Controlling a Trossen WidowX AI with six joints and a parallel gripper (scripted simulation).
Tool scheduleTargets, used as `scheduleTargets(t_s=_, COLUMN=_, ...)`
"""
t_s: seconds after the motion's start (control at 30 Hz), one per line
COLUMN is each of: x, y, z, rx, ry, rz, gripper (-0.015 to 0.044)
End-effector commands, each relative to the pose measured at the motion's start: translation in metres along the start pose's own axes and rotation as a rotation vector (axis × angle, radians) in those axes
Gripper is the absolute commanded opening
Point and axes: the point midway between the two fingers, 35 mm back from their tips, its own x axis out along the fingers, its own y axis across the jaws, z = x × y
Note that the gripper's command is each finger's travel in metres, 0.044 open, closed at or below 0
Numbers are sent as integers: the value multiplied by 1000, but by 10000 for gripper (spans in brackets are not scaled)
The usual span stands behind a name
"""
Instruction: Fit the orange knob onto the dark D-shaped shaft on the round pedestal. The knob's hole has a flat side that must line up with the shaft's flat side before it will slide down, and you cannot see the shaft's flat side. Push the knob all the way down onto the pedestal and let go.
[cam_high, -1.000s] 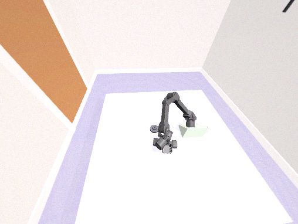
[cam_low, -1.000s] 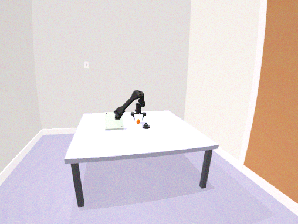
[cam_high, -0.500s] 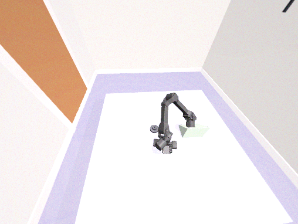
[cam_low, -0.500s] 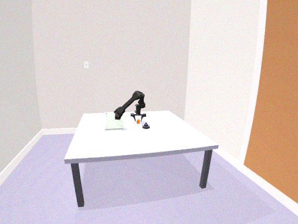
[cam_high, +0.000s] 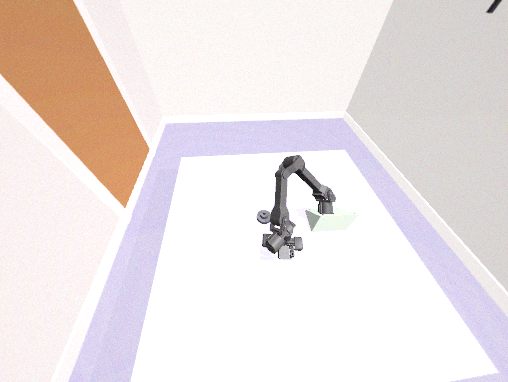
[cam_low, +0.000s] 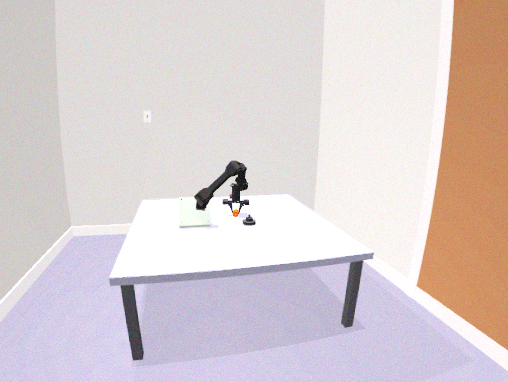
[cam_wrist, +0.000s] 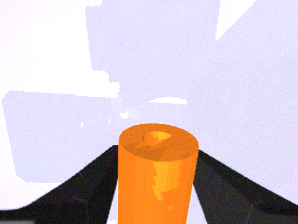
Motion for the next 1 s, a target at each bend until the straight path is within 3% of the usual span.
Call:
scheduleTargets(t_s=0.0, x=0, y=0, z=0, rx=-5, ry=2, rz=-2, gripper=180)
scheduleTargets(t_s=0.2, x=-1, y=0, z=-2, rx=-2, ry=-31, rz=0, gripper=180)
scheduleTargets(t_s=0.97, x=-14, y=0, z=-24, rx=-3, ry=-433, rz=4, gripper=180)
